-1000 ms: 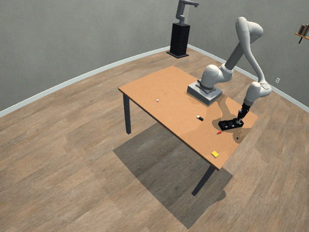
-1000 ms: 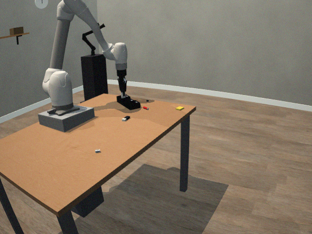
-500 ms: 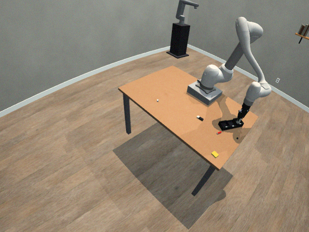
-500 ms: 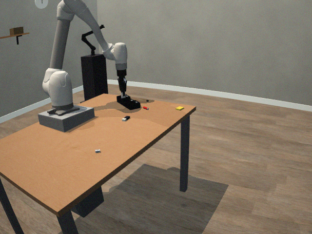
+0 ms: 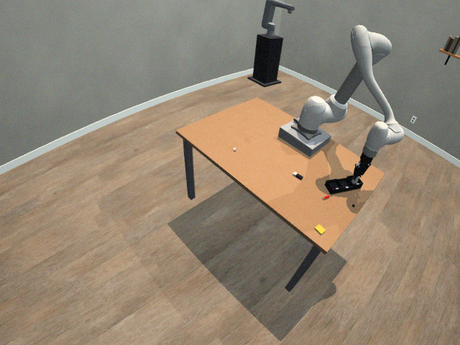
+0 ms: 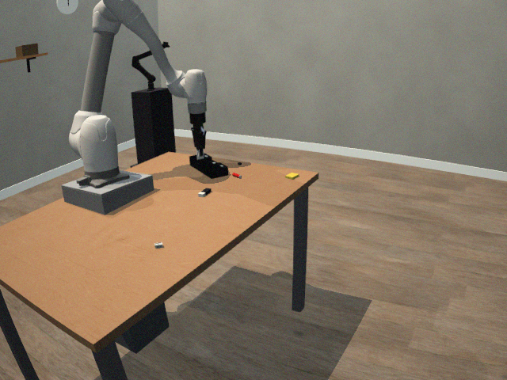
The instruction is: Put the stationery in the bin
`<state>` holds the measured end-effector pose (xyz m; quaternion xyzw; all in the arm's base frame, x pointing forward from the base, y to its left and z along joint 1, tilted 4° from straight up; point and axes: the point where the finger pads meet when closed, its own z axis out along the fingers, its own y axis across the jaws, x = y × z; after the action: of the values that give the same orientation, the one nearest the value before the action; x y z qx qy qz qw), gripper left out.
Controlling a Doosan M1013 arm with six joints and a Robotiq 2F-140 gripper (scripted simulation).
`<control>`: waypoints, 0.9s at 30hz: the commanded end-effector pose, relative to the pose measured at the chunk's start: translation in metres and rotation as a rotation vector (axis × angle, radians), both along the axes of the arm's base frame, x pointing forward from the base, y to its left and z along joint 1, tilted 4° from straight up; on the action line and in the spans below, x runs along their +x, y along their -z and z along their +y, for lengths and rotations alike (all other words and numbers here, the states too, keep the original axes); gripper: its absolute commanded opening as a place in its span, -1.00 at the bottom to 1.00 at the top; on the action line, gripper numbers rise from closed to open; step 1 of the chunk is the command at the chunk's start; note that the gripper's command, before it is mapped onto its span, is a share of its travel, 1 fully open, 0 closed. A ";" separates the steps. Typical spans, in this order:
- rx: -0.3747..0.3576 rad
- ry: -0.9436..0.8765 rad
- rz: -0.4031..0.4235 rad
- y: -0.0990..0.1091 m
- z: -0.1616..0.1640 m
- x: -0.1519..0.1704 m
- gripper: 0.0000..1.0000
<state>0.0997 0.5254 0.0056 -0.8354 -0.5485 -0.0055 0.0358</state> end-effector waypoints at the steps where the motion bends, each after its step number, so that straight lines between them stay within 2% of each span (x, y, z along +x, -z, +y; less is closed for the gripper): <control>1: -0.006 -0.001 0.004 0.004 -0.005 -0.003 -0.70; 20: -0.006 -0.001 0.004 0.004 -0.005 -0.003 -0.70; 27: -0.006 -0.001 0.004 -0.006 -0.002 -0.001 -0.70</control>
<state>0.0988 0.5229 0.0062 -0.8354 -0.5486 -0.0027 0.0338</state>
